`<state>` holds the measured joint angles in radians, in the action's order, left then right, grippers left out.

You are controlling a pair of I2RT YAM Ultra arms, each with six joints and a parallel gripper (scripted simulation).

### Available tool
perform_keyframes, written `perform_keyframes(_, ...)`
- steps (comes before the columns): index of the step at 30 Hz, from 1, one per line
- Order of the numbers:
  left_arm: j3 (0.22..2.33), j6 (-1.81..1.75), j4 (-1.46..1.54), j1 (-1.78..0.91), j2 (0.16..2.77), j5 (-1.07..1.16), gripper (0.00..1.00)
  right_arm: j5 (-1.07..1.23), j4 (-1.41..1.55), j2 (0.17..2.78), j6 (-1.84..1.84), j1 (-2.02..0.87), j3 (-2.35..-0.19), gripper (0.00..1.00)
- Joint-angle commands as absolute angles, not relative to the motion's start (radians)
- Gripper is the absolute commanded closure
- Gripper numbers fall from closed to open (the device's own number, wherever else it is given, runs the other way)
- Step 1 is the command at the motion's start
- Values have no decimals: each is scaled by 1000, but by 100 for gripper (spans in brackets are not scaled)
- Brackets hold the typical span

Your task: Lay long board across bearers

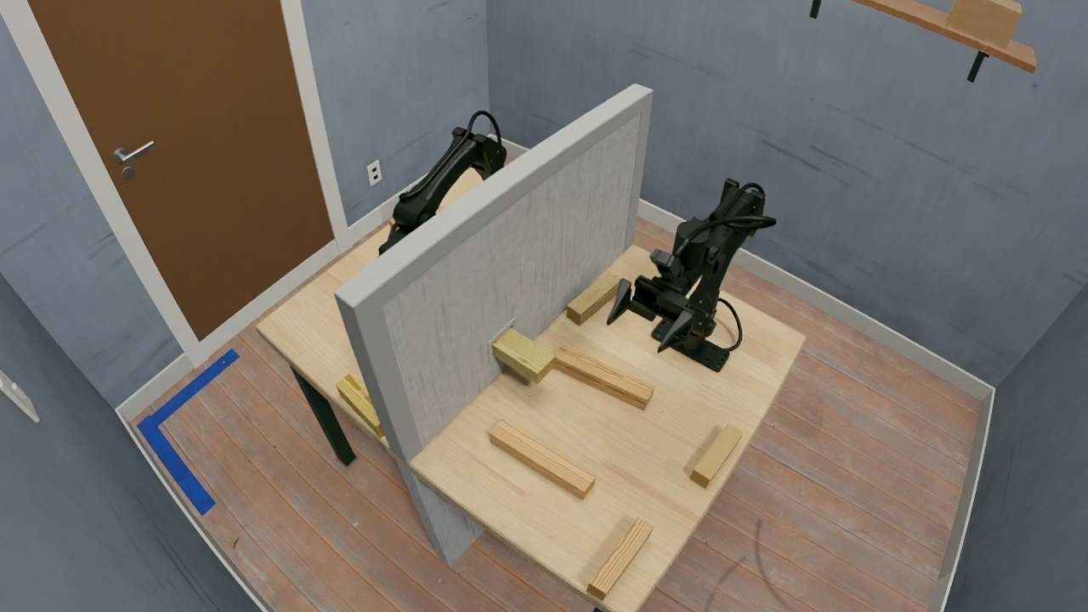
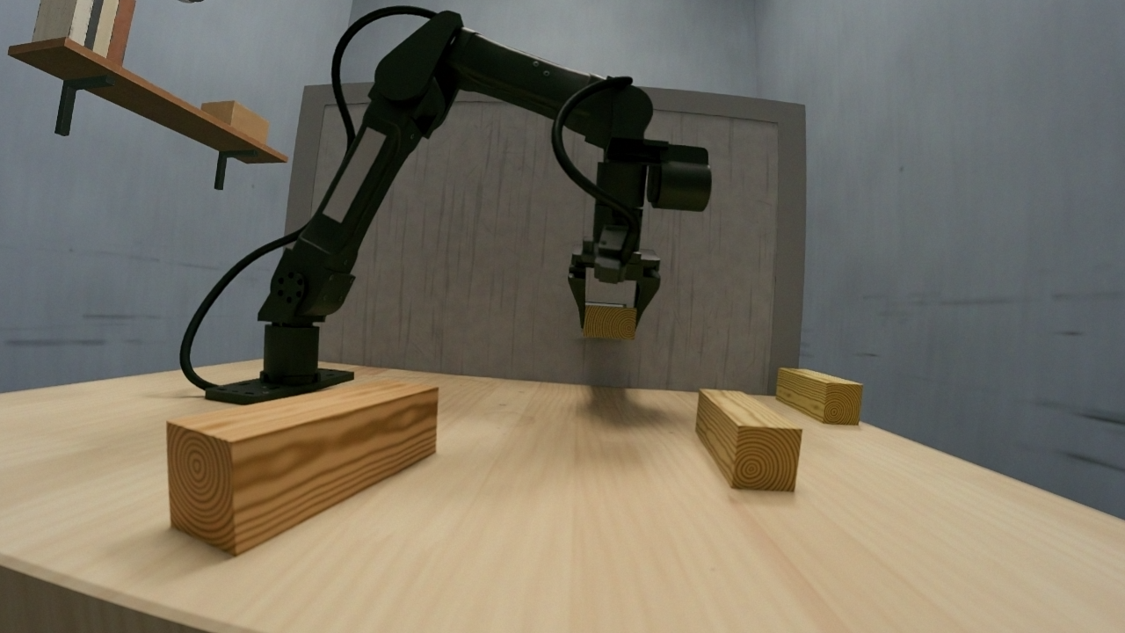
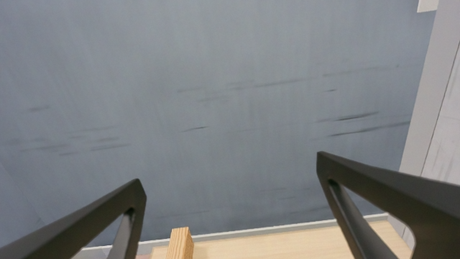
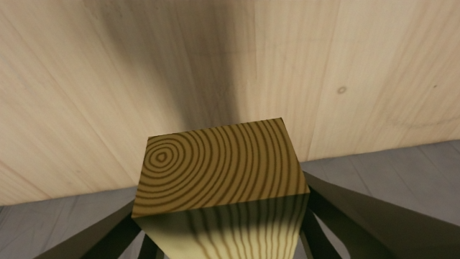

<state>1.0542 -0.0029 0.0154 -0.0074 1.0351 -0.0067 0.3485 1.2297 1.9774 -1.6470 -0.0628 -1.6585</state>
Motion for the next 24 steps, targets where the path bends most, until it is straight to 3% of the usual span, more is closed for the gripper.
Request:
perform_keyframes(1,1094,-13,26,-4,998,-15,0,350,1245,1934,-1655,-75,-1702,100)
perform_keyframes(24,1094,-13,26,-4,998,-15,0,359,1191,1976,-1741,-153,-1712,100)
